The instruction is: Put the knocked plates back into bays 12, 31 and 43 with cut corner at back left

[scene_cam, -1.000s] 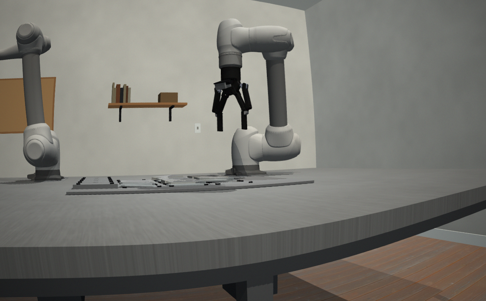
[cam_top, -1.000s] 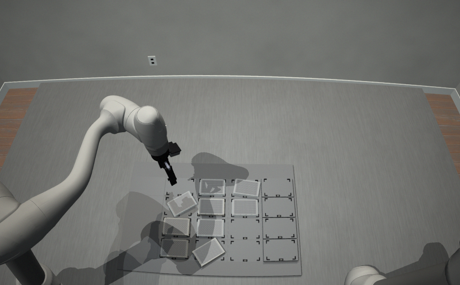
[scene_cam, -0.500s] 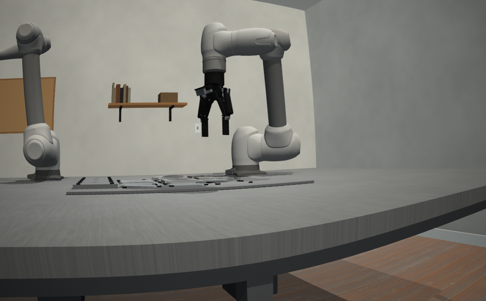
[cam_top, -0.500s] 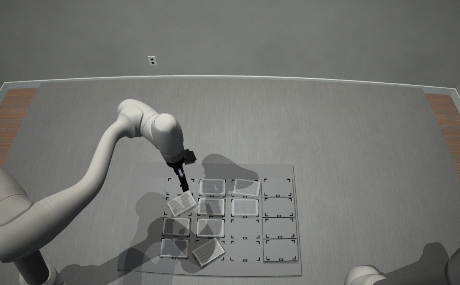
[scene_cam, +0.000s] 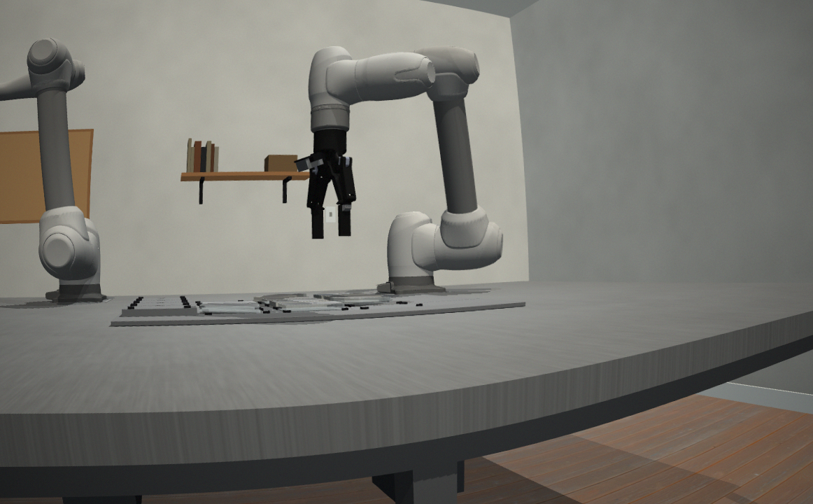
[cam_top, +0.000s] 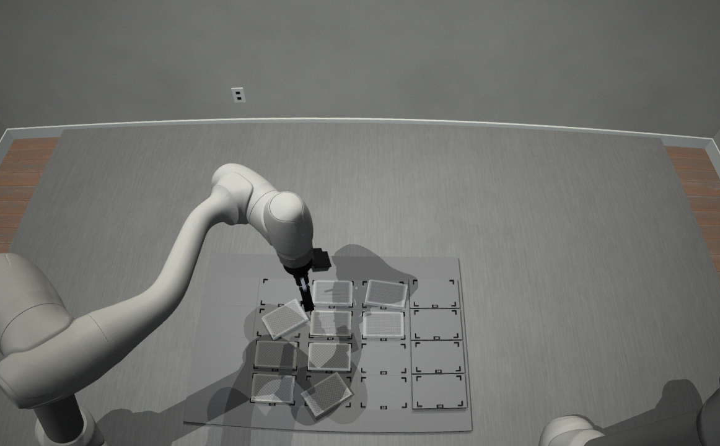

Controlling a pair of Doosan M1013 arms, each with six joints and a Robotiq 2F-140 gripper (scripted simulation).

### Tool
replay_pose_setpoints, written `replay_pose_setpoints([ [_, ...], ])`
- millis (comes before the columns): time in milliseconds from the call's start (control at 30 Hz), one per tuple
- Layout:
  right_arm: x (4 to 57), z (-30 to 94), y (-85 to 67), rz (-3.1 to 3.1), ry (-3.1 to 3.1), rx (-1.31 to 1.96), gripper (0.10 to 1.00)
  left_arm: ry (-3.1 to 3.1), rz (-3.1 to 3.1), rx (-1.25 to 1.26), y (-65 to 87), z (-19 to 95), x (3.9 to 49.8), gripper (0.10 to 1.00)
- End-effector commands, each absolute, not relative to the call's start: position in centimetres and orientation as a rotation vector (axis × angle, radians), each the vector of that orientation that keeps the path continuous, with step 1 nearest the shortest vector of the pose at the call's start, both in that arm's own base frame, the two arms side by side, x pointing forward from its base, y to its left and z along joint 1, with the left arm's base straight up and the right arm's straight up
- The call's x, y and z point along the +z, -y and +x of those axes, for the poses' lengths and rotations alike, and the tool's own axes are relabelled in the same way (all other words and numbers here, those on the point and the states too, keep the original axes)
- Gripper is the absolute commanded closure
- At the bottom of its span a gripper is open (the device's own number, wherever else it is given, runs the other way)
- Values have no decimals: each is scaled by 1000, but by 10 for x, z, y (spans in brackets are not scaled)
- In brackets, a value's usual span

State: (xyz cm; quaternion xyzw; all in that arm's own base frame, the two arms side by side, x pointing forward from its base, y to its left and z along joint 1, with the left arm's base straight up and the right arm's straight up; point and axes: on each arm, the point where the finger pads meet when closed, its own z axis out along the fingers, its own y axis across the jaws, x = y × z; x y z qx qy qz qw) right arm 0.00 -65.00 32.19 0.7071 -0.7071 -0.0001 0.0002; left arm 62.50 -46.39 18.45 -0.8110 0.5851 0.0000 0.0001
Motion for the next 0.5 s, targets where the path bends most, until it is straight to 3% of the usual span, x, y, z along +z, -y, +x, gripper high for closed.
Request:
replay_pose_setpoints([
  [0,323,0,650,2221,2221,2,98,-1838,-2548,-2,473,622,183,400],
  [467,323,0,650,2221,2221,2,98,-2031,-2396,-2,528,593,163,400],
])
